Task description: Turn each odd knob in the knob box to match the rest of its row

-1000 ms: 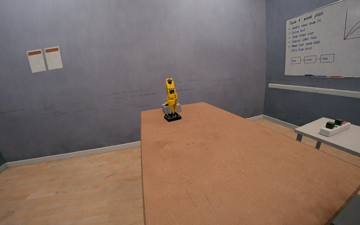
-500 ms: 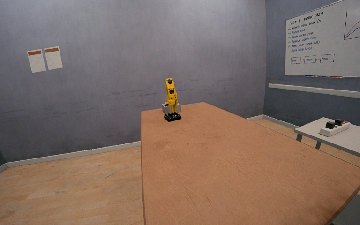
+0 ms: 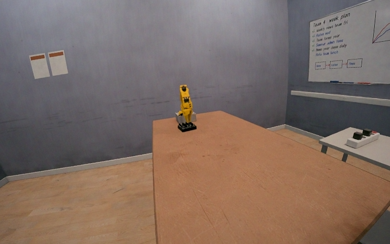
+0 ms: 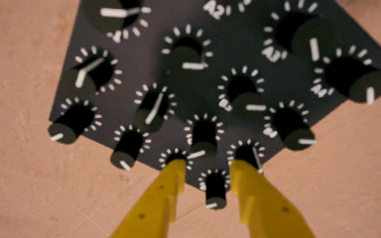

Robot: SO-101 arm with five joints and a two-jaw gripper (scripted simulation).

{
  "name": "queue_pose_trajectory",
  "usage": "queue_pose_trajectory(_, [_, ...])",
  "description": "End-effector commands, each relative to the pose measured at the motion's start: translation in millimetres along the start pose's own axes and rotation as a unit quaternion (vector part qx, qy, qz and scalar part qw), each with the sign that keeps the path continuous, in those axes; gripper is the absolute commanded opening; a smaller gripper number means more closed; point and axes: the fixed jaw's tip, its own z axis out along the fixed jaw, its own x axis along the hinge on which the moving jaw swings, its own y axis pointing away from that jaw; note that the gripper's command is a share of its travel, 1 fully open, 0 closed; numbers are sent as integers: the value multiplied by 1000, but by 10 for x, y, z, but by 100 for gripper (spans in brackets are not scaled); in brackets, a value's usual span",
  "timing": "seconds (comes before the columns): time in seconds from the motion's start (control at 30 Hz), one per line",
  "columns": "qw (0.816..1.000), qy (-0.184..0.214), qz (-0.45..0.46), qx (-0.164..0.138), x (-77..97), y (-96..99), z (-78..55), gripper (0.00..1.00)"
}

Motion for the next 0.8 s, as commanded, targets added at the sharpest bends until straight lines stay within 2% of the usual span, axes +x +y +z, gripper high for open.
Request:
queue_pose_trajectory(0.0, [1000,-5,-3,6,-12,-41,39,10])
queue_pose_trajectory(0.77, [1000,-5,-3,6,2,-26,6,10])
